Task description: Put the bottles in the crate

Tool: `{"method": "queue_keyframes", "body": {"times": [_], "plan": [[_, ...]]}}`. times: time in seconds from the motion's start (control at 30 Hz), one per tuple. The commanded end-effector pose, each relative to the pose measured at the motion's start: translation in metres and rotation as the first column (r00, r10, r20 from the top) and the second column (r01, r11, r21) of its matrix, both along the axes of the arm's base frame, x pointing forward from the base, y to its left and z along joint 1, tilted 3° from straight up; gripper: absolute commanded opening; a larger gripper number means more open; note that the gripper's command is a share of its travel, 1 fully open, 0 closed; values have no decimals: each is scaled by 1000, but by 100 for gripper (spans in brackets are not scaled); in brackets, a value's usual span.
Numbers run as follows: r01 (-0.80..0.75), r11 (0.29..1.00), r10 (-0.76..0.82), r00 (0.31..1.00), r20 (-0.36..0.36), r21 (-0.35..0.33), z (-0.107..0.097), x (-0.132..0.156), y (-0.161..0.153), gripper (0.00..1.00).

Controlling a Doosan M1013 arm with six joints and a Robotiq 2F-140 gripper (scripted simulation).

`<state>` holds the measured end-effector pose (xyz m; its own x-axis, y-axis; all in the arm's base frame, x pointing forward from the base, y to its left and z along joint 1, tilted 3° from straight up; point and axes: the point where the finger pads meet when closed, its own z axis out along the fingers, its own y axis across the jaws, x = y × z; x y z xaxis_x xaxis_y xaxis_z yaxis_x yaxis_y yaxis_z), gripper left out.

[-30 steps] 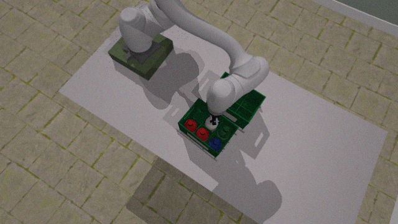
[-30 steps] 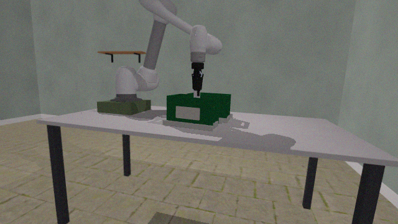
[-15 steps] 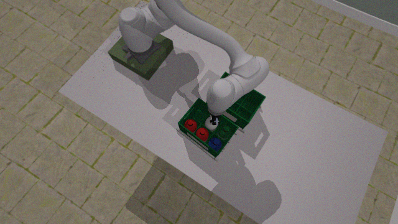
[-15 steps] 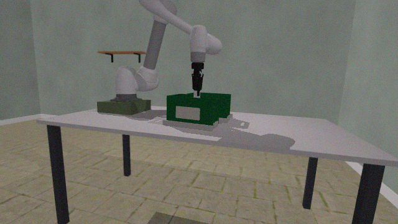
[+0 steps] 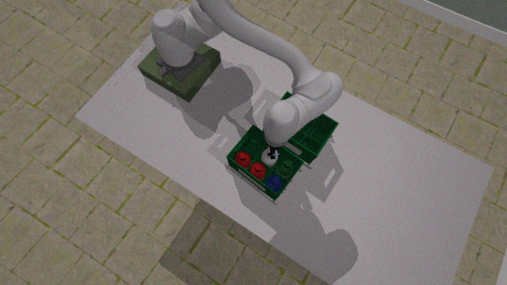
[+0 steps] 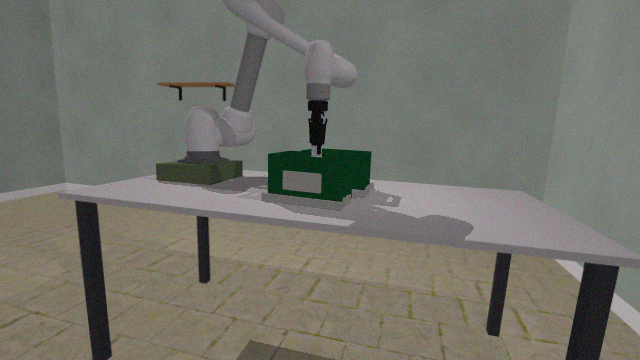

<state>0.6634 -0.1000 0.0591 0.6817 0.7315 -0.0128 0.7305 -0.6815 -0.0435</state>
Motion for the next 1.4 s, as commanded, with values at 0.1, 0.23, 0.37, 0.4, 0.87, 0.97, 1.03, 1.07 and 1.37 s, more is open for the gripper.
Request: {"method": "queue_keyframes", "body": {"times": [0.1, 0.23, 0.37, 0.4, 0.87, 0.97, 1.03, 1.07, 1.37], "plan": [[-6, 1000, 6, 1000, -3, 3, -1, -1, 3, 0], [-6, 1000, 6, 1000, -3, 3, 0, -1, 3, 0], [-6, 1000, 6, 1000, -3, 3, 7, -1, 3, 0], [-6, 1000, 6, 1000, -3, 3, 9, 0, 3, 0], [-6, 1000, 6, 1000, -3, 3, 29, 0, 2, 0], [-6, 1000, 6, 1000, -3, 3, 34, 1, 2, 0], [-6, 1000, 6, 1000, -3, 3, 37, 1, 2, 0], [-6, 1000, 6, 1000, -3, 3, 39, 1, 2, 0], [-6, 1000, 6, 1000, -3, 3, 50, 1, 2, 0]]}}
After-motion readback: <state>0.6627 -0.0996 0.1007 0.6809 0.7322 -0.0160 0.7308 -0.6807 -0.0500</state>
